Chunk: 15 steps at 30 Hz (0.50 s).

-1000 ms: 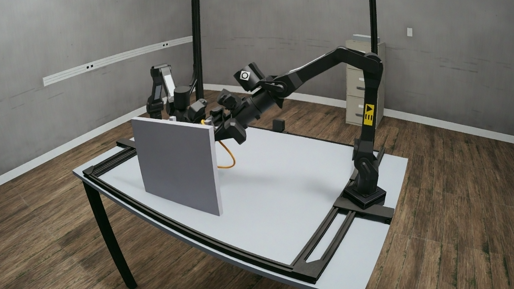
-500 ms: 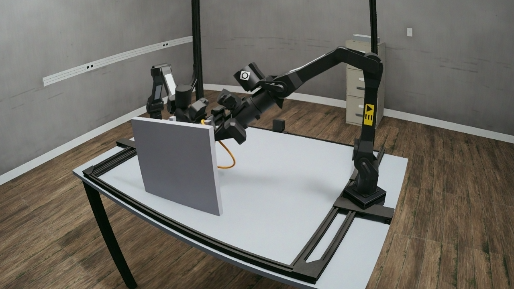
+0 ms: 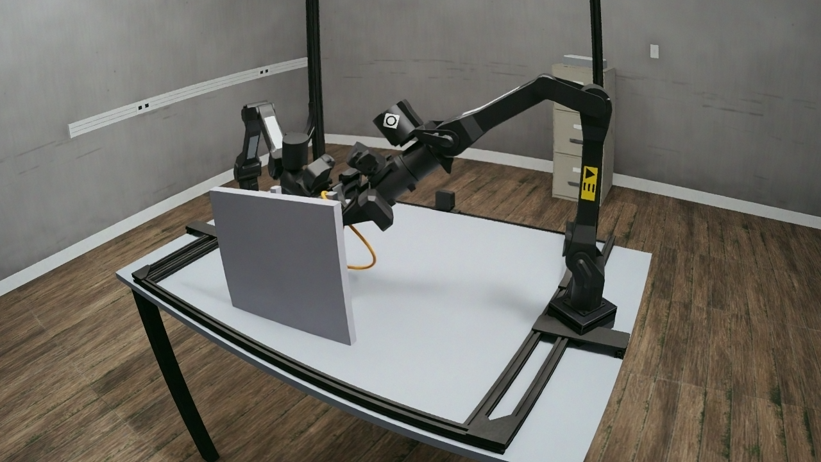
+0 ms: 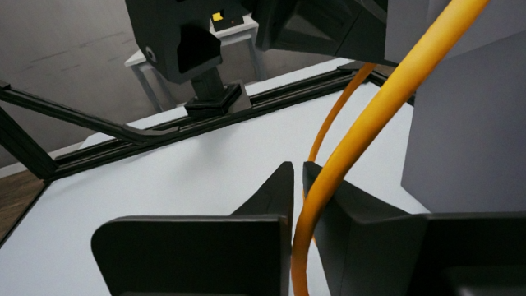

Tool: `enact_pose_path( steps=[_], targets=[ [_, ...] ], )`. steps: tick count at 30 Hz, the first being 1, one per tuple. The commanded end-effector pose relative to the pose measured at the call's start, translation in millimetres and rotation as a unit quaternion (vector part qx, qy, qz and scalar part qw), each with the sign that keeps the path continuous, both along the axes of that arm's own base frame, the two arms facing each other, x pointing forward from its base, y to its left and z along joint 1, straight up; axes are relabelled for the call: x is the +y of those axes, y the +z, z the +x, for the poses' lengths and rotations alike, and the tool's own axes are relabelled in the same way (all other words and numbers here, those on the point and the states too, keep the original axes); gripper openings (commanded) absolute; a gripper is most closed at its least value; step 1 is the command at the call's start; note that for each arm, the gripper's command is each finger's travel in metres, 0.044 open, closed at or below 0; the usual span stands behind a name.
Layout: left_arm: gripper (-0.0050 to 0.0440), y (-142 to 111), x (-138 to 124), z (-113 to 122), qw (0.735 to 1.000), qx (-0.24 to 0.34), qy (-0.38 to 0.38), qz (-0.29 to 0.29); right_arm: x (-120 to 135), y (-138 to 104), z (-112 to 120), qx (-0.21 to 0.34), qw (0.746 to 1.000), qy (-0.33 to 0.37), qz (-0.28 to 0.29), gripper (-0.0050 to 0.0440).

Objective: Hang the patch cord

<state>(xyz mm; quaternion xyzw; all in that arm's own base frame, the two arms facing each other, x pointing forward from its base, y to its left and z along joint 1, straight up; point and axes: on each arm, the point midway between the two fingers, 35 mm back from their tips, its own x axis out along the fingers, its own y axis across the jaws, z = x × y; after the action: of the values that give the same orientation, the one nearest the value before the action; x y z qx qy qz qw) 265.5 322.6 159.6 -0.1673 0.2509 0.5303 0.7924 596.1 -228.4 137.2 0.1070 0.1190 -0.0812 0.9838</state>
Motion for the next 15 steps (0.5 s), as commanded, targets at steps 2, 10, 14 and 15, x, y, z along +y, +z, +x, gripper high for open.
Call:
enact_pose_path(
  steps=[2, 10, 14, 15],
  targets=[
    [0.0040, 10.7, 1.4, 1.2, 1.000, -0.010, 0.000, 0.010, 1.6, 37.3, 2.5, -0.025, 1.000, -0.004, -0.009, 0.0025],
    [0.0040, 10.7, 1.4, 1.2, 1.000, -0.010, 0.000, 0.010, 2.2, 38.5, 3.3, -0.021, 1.000, -0.011, -0.007, 0.0025],
    [0.0040, 10.7, 1.4, 1.2, 1.000, -0.010, 0.000, 0.010, 2.5, 38.9, 3.6, -0.018, 1.000, -0.013, -0.005, 0.0025],
    [0.0040, 10.7, 1.4, 1.2, 1.000, -0.010, 0.000, 0.010, 2.6, 39.1, 3.7, -0.018, 1.000, -0.014, -0.005, 0.0025]
  ],
)
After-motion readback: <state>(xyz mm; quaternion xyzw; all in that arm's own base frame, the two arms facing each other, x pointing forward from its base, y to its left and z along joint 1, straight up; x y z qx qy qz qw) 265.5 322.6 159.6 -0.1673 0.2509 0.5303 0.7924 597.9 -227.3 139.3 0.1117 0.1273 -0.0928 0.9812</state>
